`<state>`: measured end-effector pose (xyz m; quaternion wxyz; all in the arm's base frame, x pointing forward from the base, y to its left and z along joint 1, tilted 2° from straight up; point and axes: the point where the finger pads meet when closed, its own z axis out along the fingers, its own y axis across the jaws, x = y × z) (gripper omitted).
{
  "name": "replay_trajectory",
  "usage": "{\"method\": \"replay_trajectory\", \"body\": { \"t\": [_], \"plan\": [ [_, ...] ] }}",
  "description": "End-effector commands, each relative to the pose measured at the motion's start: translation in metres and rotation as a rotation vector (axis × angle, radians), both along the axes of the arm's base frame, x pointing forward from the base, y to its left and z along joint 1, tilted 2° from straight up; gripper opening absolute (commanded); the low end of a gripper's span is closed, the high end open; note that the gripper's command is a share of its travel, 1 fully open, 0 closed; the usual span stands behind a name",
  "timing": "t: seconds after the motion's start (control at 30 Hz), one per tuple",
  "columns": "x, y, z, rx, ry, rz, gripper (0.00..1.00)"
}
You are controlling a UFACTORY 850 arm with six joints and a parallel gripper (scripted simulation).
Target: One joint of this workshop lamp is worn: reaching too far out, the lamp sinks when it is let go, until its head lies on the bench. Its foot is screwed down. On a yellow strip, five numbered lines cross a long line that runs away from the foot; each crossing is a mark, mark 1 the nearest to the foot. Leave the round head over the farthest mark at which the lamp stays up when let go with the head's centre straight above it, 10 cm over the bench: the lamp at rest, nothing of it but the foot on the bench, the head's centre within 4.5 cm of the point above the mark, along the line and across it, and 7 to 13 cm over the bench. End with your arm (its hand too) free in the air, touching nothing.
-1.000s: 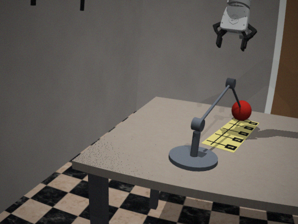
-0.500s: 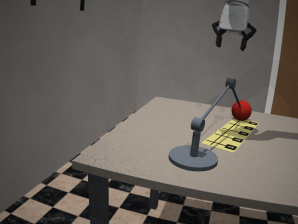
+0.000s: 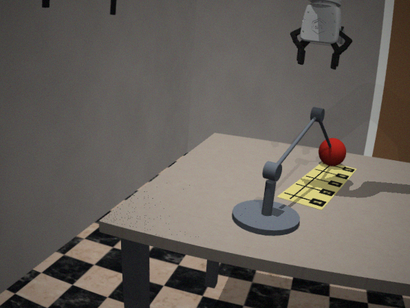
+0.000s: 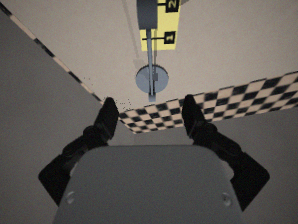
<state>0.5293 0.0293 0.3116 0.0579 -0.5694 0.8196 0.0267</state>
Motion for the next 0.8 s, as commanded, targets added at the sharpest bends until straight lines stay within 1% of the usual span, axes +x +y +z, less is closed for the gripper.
{"method": "replay_trajectory", "body": {
  "t": [0.0, 0.1, 0.6, 0.67, 0.77],
  "plan": [
    [0.001, 0.000, 0.001, -0.050, 0.017, -0.002, 1.00],
    [0.001, 0.000, 0.001, -0.058, 0.021, -0.003, 1.00],
    [0.003, 0.005, -0.049, -0.091, 0.037, -0.005, 1.00],
    [0.003, 0.005, -0.049, -0.091, 0.037, -0.005, 1.00],
    [0.003, 0.005, -0.056, -0.090, 0.037, -0.005, 1.00]
  ]
}}
